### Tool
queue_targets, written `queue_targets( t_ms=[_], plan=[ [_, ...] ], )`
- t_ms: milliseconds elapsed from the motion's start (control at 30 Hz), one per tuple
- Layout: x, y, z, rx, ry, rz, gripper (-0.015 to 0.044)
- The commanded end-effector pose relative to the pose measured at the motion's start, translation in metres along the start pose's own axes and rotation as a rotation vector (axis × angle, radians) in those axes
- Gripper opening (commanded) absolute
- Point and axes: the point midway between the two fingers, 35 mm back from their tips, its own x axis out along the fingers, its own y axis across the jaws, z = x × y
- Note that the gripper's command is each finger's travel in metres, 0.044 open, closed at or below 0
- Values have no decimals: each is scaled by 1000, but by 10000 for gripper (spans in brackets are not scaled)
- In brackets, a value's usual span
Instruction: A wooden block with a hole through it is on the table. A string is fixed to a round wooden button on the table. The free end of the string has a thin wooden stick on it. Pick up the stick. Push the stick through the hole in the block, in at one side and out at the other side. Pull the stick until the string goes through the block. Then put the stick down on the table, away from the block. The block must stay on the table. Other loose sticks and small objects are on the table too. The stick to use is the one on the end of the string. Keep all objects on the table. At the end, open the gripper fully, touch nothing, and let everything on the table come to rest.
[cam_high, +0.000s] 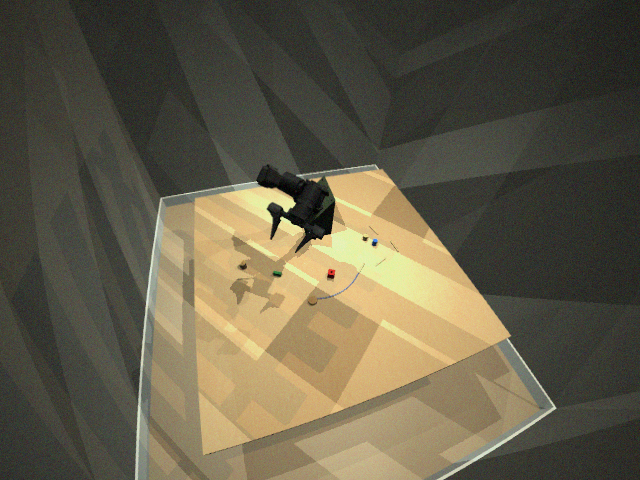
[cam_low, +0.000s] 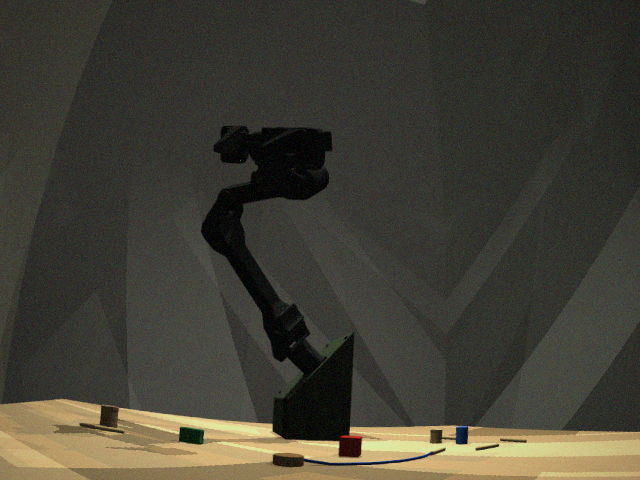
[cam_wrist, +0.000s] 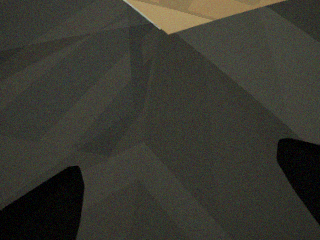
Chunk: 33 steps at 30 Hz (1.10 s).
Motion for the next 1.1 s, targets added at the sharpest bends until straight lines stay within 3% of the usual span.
queue_targets(
  t_ms=[0,200,500,667,900,1067],
  plan=[
    [0,0,0,0,0,0,426],
    [6,-17,-3,-269,35,-9,440],
    [32,-122,46,-1707,181,-119,440],
    [38,-157,81,-2201,282,-190,440],
    [40,-194,141,-2849,512,-321,440],
    [37,-212,192,-3284,797,-444,440]
  ],
)
